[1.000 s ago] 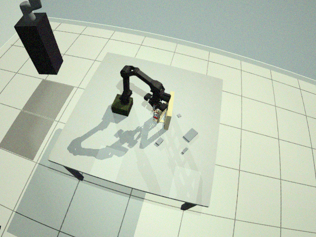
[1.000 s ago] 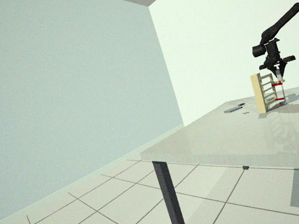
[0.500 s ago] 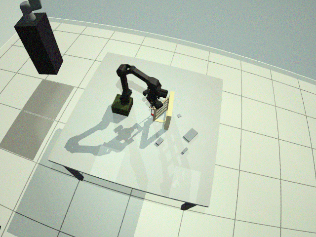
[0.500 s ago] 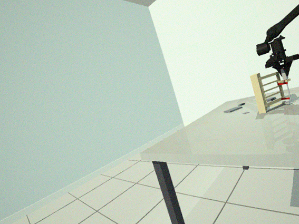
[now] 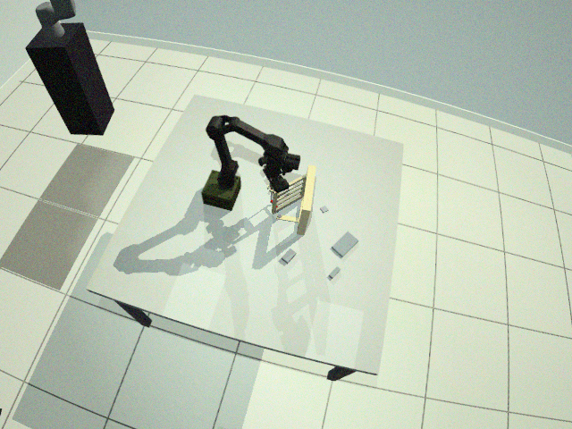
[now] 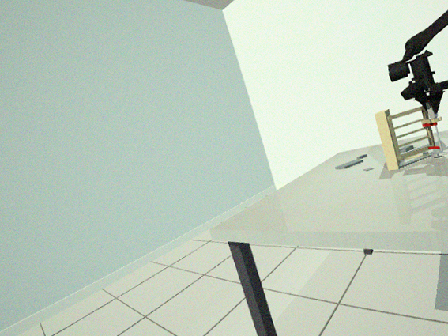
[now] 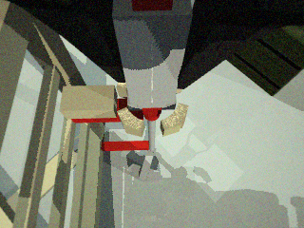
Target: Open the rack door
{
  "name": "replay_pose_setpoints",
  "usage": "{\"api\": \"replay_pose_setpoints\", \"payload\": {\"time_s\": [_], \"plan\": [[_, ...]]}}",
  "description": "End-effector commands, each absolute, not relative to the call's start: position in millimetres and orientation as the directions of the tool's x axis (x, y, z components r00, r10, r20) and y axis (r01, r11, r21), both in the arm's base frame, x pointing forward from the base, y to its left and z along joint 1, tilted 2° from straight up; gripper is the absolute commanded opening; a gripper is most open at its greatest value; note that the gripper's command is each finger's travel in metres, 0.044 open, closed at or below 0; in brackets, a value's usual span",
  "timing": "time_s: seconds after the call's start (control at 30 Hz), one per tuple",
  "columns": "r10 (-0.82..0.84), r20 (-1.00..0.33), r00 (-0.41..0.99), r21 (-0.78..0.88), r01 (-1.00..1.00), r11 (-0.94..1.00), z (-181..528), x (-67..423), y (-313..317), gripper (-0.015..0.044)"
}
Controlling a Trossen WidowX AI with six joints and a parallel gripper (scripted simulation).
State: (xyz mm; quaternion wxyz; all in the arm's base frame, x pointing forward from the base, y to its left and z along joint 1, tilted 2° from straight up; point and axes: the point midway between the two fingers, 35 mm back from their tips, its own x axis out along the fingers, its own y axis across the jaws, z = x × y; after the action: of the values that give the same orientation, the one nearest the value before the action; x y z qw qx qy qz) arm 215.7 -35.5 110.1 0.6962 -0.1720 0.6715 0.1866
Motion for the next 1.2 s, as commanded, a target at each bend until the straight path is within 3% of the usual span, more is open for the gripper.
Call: {"api": "replay_pose_setpoints", "payload": {"time_s": [0.0,1.17], "plan": [[0.029,-0.999,0.036,0.010,-0.443,0.897,110,215,-30,0.0015],[0.035,-0.999,0.036,0.034,-0.038,0.999,112,207,36,0.0015]]}}
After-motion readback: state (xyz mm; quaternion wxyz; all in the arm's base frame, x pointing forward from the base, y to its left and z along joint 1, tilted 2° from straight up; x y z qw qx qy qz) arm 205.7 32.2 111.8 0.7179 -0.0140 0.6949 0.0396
